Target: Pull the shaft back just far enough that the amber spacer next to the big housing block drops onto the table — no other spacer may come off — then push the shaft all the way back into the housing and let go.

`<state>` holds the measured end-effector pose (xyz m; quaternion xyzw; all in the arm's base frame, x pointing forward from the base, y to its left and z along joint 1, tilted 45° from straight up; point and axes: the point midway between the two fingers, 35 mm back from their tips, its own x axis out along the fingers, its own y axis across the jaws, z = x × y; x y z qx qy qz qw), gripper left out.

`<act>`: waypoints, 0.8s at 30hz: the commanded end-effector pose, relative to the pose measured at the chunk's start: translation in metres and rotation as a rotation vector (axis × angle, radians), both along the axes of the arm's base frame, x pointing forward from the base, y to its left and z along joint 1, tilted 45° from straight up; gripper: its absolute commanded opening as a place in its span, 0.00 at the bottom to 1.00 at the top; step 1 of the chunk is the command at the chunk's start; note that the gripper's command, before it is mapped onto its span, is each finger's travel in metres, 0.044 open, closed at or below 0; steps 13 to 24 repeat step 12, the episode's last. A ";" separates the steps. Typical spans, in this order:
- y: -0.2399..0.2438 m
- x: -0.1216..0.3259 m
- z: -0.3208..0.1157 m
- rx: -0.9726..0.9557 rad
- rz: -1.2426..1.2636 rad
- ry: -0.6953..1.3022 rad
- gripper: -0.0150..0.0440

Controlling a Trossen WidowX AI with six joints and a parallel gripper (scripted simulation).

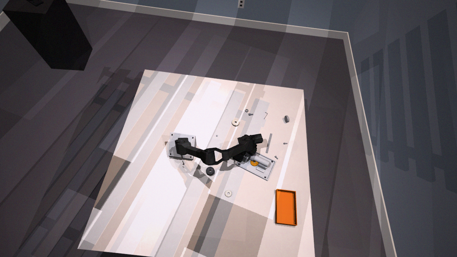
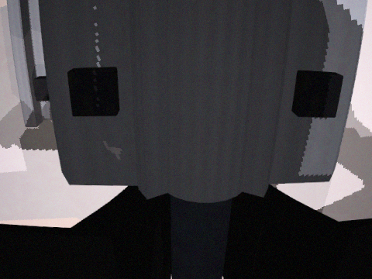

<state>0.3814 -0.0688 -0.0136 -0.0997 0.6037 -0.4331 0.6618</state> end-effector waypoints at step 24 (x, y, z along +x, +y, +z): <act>0.000 0.000 0.000 0.000 0.000 0.000 0.70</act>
